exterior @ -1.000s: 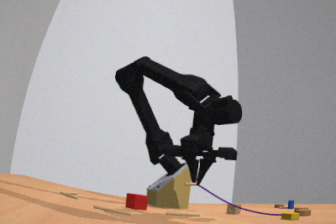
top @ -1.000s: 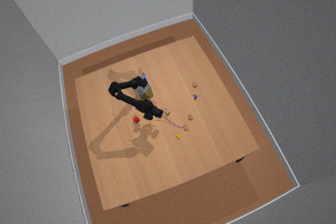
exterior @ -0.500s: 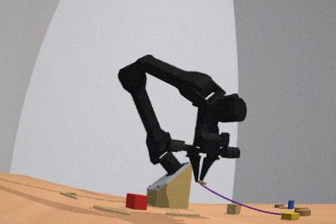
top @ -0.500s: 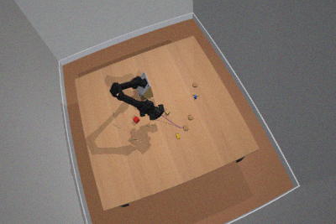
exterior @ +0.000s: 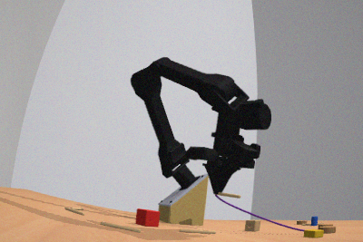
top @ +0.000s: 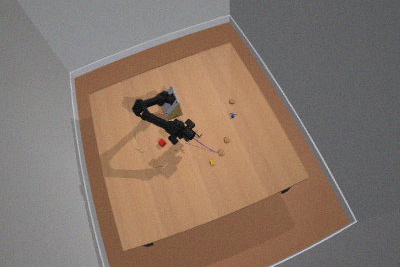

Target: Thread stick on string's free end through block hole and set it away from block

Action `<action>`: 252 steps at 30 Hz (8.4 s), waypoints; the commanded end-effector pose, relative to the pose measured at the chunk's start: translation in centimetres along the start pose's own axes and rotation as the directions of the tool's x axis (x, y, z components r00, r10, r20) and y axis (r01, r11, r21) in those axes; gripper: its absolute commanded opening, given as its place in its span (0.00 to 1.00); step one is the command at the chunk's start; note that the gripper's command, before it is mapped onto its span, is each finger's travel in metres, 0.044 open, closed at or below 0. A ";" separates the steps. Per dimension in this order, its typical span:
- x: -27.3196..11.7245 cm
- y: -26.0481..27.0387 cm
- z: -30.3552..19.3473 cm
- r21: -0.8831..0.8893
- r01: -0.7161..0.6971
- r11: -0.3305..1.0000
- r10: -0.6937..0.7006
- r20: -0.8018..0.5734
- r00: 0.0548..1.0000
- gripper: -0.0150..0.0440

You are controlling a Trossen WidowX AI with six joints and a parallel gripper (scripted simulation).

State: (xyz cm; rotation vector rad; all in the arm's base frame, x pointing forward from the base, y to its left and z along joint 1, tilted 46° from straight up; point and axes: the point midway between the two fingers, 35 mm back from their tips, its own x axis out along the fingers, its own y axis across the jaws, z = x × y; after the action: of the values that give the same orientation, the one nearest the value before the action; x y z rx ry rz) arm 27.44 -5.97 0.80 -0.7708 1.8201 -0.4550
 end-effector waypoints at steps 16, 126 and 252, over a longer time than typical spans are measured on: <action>-1.0 0.5 0.7 -0.663 -0.029 0.748 0.002 -0.041 0.999 0.25; -5.1 -2.5 4.5 -0.675 0.069 -0.734 0.175 -0.090 0.980 0.25; 2.1 -3.3 10.0 -0.985 0.136 -0.106 -0.049 0.142 0.989 0.25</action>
State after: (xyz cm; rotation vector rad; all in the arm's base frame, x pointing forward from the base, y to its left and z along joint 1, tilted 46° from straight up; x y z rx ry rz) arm 36.90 -9.04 -2.52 -1.9344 1.7840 1.1958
